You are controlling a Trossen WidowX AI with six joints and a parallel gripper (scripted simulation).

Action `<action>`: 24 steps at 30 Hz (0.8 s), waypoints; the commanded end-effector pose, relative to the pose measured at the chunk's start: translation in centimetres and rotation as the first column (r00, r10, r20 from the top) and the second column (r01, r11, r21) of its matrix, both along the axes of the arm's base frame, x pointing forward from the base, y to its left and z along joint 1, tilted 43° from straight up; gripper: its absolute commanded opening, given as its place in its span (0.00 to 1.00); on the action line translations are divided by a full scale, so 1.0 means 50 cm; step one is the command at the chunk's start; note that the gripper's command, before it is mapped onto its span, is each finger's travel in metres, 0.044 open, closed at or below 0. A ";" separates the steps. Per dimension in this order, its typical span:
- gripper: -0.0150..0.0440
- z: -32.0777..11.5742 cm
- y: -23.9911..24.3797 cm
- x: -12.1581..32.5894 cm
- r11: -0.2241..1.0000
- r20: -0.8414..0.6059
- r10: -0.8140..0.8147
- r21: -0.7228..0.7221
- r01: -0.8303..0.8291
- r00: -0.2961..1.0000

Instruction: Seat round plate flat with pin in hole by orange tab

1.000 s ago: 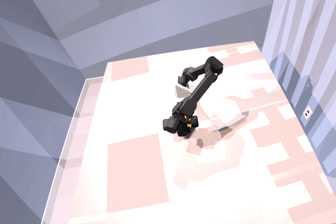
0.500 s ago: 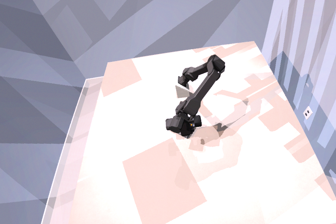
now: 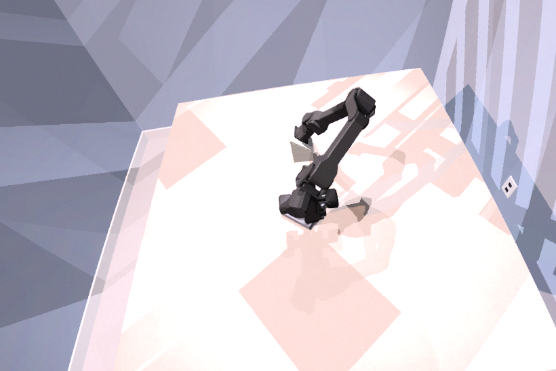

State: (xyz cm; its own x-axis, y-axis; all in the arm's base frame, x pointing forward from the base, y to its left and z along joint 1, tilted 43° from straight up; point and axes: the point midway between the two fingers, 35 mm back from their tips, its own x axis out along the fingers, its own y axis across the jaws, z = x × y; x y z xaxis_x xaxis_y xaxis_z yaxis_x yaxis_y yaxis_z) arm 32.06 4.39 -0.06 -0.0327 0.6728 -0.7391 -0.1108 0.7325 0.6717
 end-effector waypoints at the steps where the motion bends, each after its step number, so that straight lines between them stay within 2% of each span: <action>1: 0.25 0.001 0.010 -0.012 1.000 -0.019 0.002 0.007 -0.002 1.000; 16: 0.25 0.011 0.019 -0.022 1.000 -0.019 0.002 0.007 -0.002 1.000; 24: 0.25 0.067 -0.035 -0.019 1.000 -0.019 0.002 0.005 -0.002 1.000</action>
State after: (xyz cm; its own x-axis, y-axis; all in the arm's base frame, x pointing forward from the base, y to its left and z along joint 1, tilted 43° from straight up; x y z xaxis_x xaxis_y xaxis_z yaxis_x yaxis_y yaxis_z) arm 30.97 3.73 2.14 -0.0566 0.6798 -0.7312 -0.0901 0.7259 0.6819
